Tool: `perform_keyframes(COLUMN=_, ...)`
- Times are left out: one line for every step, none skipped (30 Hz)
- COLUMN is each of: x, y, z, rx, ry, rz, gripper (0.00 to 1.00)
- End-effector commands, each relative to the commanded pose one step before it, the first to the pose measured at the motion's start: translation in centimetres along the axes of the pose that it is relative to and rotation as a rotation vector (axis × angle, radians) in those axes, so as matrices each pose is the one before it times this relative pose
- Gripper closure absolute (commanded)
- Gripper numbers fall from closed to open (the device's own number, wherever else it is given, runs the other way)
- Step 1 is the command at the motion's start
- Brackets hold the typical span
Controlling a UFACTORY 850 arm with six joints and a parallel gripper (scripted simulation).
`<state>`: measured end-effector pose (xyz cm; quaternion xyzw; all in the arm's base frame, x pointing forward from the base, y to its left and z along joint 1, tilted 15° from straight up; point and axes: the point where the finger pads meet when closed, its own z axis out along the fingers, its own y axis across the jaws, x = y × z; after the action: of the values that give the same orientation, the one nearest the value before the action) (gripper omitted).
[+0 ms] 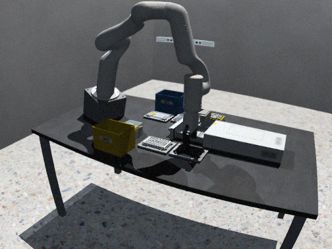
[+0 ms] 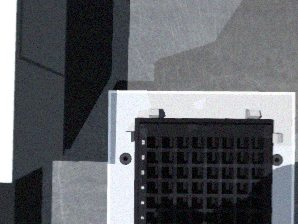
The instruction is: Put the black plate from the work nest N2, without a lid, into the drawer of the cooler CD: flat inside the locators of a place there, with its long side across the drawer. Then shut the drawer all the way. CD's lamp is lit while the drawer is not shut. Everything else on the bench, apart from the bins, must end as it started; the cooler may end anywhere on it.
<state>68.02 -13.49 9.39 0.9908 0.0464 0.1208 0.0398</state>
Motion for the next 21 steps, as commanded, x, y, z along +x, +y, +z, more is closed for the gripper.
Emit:
perform_keyframes(x=0.136, y=0.039, z=0.499, rx=-0.00072, ry=0.00241, rz=0.00005, gripper=0.00)
perform_keyframes(x=0.000, y=0.000, z=0.167, rx=0.00000, ry=0.00000, rz=0.00000, gripper=0.00)
perform_keyframes(x=0.000, y=0.000, z=0.167, rx=0.00000, ry=0.00000, rz=0.00000, gripper=0.00)
perform_keyframes(x=0.000, y=0.000, z=0.167, rx=0.00000, ry=0.00000, rz=0.00000, gripper=0.00)
perform_keyframes(x=0.000, y=0.000, z=0.167, rx=0.00000, ry=0.00000, rz=0.00000, gripper=0.00)
perform_keyframes(x=0.000, y=0.000, z=0.167, rx=0.00000, ry=0.00000, rz=0.00000, gripper=0.00)
perform_keyframes(x=0.000, y=0.000, z=0.167, rx=0.00000, ry=0.00000, rz=0.00000, gripper=0.00)
perform_keyframes(x=0.000, y=0.000, z=0.167, rx=0.00000, ry=0.00000, rz=0.00000, gripper=0.00)
perform_keyframes(x=0.000, y=0.000, z=0.167, rx=0.00000, ry=0.00000, rz=0.00000, gripper=0.00)
perform_keyframes(x=0.000, y=0.000, z=0.167, rx=0.00000, ry=0.00000, rz=0.00000, gripper=0.00)
perform_keyframes(x=0.000, y=0.000, z=0.167, rx=0.00000, ry=0.00000, rz=0.00000, gripper=0.00)
perform_keyframes(x=0.000, y=0.000, z=0.167, rx=0.00000, ry=0.00000, rz=0.00000, gripper=0.00)
perform_keyframes(x=0.000, y=0.000, z=0.075, rx=0.00000, ry=0.00000, rz=0.00000, gripper=0.00)
perform_keyframes(x=0.000, y=0.000, z=0.000, rx=0.00000, ry=0.00000, rz=0.00000, gripper=0.00)
perform_keyframes(x=0.000, y=0.000, z=0.000, rx=0.00000, ry=0.00000, rz=0.00000, gripper=0.00)
perform_keyframes(x=-0.003, y=0.000, z=-0.004, rx=0.00001, ry=0.00000, rz=0.00000, gripper=0.00)
perform_keyframes(x=0.001, y=0.000, z=0.001, rx=-0.00001, ry=0.00000, rz=0.00000, gripper=0.00)
perform_keyframes(x=0.001, y=0.000, z=0.001, rx=0.00000, ry=0.00000, rz=0.00000, gripper=0.00)
perform_keyframes(x=0.001, y=0.000, z=0.001, rx=0.00000, ry=0.00000, rz=0.00000, gripper=0.00)
perform_keyframes(x=0.000, y=0.000, z=0.000, rx=0.00000, ry=0.00000, rz=0.00000, gripper=0.00)
perform_keyframes(x=0.000, y=0.000, z=0.000, rx=0.00000, ry=0.00000, rz=0.00000, gripper=0.00)
